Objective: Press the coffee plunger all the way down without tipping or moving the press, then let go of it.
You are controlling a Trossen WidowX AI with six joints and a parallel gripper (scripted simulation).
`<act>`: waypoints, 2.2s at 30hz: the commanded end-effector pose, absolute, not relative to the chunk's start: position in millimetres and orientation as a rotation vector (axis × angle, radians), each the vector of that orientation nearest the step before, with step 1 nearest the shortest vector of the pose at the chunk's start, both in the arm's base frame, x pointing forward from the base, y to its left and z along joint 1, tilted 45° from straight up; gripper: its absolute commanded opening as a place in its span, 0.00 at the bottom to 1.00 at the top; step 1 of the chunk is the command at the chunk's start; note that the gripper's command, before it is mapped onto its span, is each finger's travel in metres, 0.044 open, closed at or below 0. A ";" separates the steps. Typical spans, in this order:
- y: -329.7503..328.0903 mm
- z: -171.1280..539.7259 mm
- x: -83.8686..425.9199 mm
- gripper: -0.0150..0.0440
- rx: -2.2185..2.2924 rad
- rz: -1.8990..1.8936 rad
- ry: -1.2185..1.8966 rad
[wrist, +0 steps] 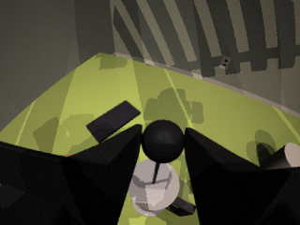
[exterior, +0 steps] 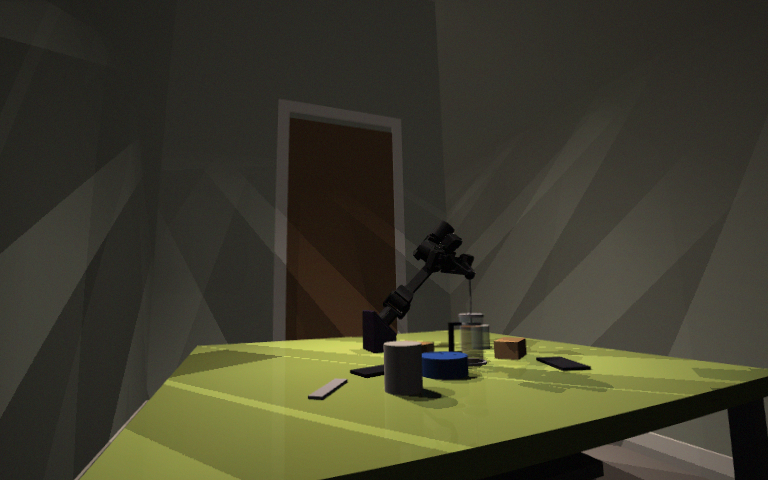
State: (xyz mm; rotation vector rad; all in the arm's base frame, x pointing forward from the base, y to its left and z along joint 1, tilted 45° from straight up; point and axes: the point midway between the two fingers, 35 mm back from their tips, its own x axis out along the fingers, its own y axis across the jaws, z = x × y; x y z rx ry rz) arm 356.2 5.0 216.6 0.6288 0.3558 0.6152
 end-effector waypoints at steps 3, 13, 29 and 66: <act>17.5 199.6 356.5 0.45 0.642 0.624 0.386; 29.2 187.7 357.4 0.45 0.642 0.624 0.386; 48.7 169.9 357.6 0.45 0.644 0.624 0.384; 67.1 158.4 365.6 0.45 0.647 0.627 0.379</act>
